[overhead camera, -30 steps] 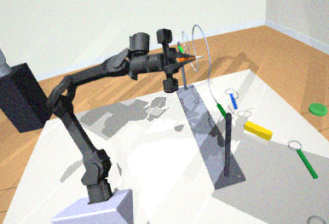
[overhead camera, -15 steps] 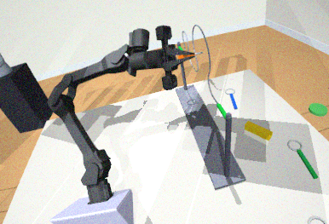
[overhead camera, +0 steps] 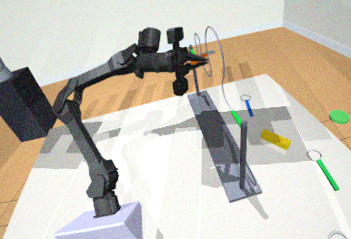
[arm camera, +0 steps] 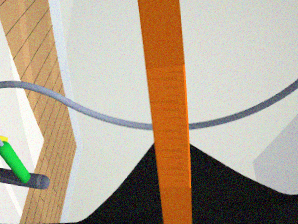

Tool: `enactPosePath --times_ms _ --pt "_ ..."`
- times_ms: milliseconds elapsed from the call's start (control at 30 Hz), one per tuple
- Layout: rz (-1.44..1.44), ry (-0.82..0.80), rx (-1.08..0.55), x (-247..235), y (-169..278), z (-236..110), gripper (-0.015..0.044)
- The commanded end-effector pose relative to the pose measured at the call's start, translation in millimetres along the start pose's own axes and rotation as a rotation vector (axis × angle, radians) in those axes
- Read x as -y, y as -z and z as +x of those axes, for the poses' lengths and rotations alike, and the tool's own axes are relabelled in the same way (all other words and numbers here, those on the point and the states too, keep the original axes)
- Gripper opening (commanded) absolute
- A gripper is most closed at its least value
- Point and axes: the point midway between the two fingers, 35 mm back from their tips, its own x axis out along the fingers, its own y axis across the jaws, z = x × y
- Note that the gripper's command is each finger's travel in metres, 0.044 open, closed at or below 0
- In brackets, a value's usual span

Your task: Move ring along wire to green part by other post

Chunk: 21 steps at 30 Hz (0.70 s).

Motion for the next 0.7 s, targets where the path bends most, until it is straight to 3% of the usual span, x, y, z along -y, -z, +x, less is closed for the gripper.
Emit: enactPosePath --times_ms 0,667 --pt "0.042 -0.019 0.007 0.2 -0.6 -0.3 -0.0150" --pt "0.257 -0.141 0.033 -7.9 -1.6 0.4 -0.0150"
